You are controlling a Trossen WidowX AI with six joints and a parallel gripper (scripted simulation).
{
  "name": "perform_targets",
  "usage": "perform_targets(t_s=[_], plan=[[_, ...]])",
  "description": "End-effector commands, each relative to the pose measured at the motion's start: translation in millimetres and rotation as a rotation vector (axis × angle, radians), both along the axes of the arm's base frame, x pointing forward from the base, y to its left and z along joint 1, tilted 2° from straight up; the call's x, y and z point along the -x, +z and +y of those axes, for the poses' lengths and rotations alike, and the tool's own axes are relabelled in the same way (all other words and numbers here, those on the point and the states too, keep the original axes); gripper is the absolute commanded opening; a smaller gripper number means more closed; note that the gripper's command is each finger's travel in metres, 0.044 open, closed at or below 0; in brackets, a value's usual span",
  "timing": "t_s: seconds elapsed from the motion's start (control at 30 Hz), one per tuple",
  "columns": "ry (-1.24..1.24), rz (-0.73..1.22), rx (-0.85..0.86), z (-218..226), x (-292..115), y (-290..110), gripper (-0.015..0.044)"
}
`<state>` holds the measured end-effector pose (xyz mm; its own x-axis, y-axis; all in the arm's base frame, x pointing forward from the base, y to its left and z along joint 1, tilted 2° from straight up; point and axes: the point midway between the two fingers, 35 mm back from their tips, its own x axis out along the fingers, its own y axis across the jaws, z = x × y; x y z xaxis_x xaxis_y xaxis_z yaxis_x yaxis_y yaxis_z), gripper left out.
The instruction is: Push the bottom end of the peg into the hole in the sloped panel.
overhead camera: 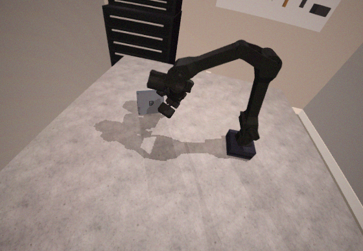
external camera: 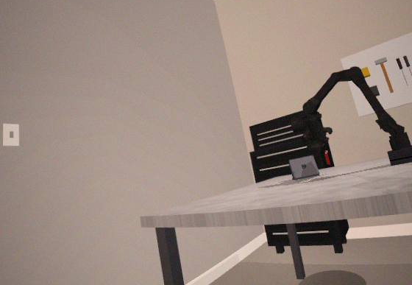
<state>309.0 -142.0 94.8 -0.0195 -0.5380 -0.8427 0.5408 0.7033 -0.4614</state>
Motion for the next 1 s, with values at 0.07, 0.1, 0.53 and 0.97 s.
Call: perform_targets(t_s=[0.07, 0.1, 0.53, 0.97], plan=[[-0.030, -0.028, 0.027, 2.4, -4.4, -0.4, 0.0000], [-0.035, -0.033, 0.031, 2.9, -5.2, -0.5, 0.0000], [-0.097, -0.106, 0.091, 10.6, -15.2, -0.5, 0.0000], [-0.156, -0.187, 0.146, 19.2, -25.1, -0.3, 0.0000]])
